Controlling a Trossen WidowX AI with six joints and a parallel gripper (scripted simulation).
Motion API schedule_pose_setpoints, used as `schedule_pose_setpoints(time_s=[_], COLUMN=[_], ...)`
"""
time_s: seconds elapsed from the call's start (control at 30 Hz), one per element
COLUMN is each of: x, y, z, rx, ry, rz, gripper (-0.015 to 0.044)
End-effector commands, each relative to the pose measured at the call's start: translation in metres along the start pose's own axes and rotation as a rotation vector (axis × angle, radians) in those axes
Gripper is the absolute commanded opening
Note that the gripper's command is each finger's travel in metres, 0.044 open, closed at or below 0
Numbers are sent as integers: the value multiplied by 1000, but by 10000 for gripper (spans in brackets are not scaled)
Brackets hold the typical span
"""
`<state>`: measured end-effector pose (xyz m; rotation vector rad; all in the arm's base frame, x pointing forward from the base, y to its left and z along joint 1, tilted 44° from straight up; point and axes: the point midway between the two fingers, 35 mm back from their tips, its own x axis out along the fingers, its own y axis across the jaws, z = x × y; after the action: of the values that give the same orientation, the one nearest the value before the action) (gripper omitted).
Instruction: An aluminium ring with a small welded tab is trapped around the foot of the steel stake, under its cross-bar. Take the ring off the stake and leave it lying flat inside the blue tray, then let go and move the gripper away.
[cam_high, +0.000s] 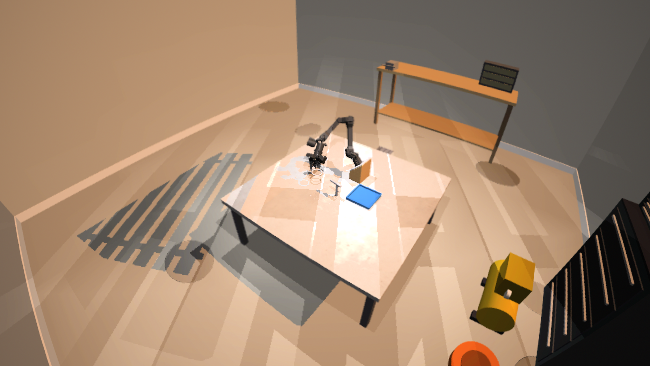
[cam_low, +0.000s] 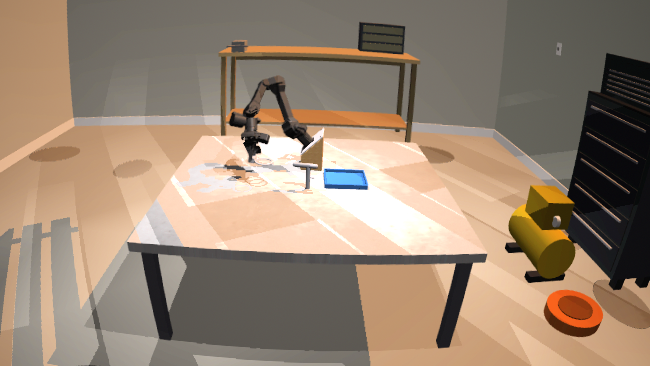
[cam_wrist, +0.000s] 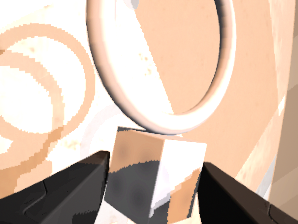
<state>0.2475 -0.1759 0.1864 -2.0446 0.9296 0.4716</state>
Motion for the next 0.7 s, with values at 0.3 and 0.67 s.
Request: schedule_pose_setpoints(time_s=[0.3, 0.67], x=[40, 52], y=[44, 66], z=[-7, -10], rx=[-7, 0], ry=[1, 8], rz=[-6, 0], gripper=[0, 79])
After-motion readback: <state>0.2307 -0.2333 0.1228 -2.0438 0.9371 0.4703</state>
